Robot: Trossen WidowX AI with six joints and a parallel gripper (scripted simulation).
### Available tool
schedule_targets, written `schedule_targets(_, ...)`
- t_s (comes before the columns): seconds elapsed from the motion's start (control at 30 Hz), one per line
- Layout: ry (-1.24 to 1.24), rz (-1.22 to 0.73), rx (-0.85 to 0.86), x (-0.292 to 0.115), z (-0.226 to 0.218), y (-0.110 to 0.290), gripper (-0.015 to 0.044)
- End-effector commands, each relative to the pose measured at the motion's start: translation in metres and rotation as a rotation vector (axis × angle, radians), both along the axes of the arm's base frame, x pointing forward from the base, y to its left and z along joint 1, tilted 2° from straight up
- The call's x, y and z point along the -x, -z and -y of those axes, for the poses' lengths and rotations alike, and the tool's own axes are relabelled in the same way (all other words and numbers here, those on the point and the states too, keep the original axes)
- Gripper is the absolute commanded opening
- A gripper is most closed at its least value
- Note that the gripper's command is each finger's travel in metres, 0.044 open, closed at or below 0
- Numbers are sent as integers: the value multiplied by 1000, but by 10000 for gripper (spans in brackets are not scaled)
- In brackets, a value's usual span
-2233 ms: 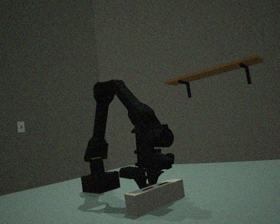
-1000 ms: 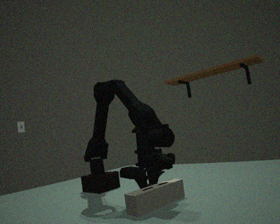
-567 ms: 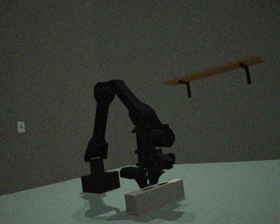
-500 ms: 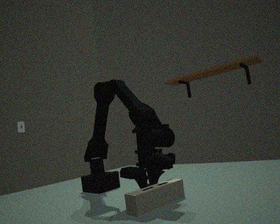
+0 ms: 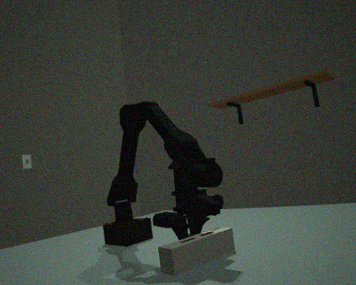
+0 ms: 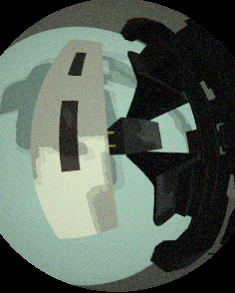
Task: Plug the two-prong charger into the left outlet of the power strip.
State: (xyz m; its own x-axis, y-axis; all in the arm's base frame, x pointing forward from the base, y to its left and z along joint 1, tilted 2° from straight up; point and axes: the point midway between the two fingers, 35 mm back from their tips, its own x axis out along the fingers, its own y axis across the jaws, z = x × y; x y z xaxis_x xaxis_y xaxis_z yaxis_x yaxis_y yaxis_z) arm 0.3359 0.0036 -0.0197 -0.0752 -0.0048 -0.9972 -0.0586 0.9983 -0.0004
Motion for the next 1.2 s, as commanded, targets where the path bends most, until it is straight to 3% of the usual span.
schedule_targets(0.0,6,3,-3,-1,-1,-1,0)
schedule_targets(1.17,6,4,-3,-7,-1,-2,0)
